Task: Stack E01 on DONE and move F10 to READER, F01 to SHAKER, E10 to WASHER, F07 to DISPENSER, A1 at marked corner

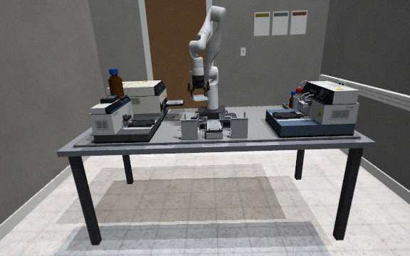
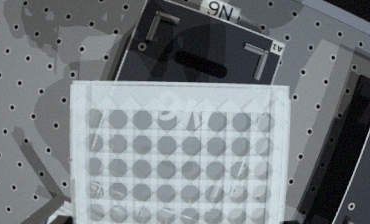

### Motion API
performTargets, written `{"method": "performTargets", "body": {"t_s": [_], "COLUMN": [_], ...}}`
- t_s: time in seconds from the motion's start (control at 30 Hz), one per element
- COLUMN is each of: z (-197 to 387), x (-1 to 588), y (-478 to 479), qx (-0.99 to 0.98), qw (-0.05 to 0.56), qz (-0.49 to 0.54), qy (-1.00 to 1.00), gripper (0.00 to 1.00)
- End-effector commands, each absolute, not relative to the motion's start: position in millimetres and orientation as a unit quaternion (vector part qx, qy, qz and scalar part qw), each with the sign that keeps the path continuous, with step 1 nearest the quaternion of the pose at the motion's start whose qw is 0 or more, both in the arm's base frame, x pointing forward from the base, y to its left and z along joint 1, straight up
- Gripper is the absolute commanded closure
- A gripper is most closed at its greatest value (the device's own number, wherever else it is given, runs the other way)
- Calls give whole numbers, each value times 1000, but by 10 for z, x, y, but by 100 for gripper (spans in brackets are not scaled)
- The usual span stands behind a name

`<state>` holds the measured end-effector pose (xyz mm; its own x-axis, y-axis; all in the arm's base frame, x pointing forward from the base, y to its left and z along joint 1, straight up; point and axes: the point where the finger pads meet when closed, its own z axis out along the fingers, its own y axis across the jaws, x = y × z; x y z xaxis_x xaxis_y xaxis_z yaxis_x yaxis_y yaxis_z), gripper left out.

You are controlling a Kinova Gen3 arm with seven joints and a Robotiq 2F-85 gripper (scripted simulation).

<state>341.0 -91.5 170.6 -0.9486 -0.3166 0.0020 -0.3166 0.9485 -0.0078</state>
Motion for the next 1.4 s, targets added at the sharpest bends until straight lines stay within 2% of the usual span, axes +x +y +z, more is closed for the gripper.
{"method": "performTargets", "body": {"t_s": [0.0,1.37], "z": [1704,1712], "x": [3412,3481], "y": [-1059,-2184], "qx": [173,344], "qw": [2,1], "qz": [0,0], "qy": [-985,-939], "gripper": [6,6]}}
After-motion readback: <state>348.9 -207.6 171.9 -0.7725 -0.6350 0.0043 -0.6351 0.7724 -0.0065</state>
